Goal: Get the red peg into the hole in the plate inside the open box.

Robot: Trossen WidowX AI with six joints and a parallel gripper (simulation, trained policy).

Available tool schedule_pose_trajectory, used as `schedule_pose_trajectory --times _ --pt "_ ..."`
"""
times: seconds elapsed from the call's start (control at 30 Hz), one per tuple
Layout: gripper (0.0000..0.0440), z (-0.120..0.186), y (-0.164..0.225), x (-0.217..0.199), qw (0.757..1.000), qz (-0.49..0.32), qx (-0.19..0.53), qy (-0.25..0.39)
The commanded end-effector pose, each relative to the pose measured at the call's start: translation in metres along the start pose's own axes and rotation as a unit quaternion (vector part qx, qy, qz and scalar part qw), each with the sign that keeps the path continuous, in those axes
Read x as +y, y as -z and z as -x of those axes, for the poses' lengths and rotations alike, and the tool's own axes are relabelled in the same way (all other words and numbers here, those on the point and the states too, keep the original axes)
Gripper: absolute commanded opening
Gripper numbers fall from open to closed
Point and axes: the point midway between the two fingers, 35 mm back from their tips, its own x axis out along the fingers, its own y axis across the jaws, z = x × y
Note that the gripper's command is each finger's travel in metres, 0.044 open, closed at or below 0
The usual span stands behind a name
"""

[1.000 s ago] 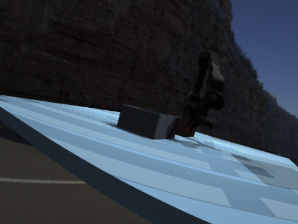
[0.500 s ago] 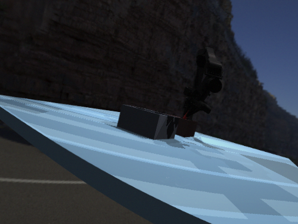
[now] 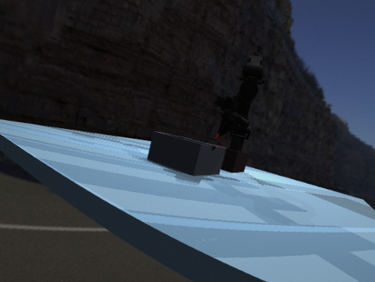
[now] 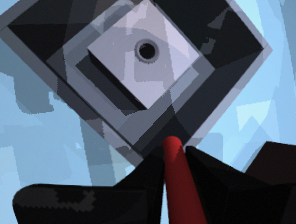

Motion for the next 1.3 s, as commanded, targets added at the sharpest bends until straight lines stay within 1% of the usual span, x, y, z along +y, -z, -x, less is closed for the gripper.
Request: schedule_pose_trajectory --times 0.0,0.4,0.67,0.73,0.9,1.0,1.03,1.27 --pt "0.0 -0.006 -0.017 0.0 1.0 -0.011 -0.002 -0.002" --pt "0.0 -0.038 -0.067 0.001 0.999 -0.018 0.015 -0.023" --pt "0.0004 -0.067 -0.08 0.008 0.998 0.008 0.033 -0.045" --pt "0.0034 -0.075 -0.079 0.009 0.998 0.018 0.042 -0.048" --pt "0.0151 -0.092 -0.077 0.011 0.996 0.034 0.064 -0.054" --pt "0.0154 -0.095 -0.085 0.013 0.995 0.05 0.062 -0.062" --pt "0.0164 -0.095 -0.088 0.014 0.994 0.054 0.061 -0.066" --pt "0.0332 -0.091 -0.108 0.029 0.992 0.052 0.071 -0.092"
